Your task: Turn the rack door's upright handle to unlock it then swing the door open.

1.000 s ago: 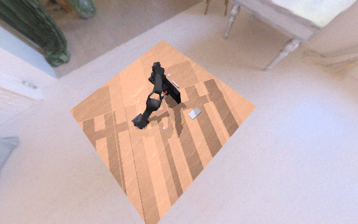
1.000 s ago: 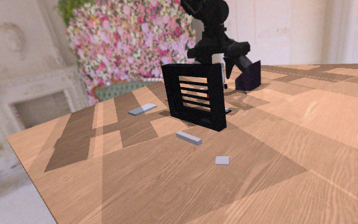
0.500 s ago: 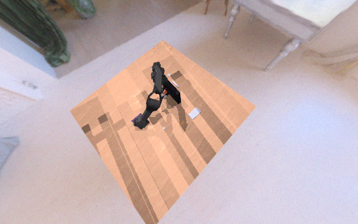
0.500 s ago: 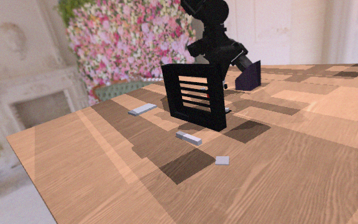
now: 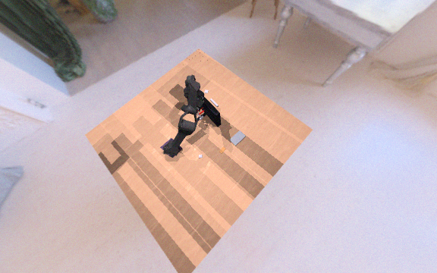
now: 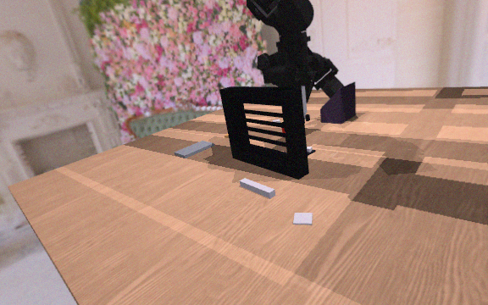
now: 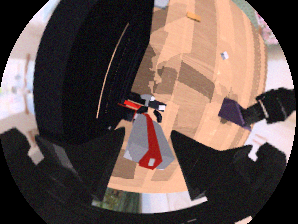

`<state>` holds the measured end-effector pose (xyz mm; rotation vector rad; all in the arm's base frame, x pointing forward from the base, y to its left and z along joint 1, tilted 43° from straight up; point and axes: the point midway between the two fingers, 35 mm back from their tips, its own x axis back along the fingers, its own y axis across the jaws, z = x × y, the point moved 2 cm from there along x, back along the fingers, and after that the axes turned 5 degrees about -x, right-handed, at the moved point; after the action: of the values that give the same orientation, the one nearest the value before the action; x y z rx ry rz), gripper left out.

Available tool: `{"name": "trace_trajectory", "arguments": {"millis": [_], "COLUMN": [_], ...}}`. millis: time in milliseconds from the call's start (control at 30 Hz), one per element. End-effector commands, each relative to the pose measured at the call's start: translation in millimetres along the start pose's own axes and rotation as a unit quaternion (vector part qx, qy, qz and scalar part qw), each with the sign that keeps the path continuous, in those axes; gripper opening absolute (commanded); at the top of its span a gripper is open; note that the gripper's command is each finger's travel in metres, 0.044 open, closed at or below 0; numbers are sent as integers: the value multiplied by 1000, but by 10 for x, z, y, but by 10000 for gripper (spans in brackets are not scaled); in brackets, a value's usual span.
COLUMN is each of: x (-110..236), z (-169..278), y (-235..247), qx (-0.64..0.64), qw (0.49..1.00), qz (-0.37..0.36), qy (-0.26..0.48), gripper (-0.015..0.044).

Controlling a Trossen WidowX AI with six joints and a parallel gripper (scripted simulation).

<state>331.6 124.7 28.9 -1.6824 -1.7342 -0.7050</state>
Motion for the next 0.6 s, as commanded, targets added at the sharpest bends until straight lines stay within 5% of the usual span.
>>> {"name": "trace_trajectory", "arguments": {"millis": [0,167,567], "x": [-13,-13,-13], "z": [-26,-27,-27], "y": [16,16,16], "qx": [-109,-214,-218], "qw": [994,977,976], "qz": [-1,-1,-1], "qy": [-2,-2,-2], "gripper": [289,289,269]}}
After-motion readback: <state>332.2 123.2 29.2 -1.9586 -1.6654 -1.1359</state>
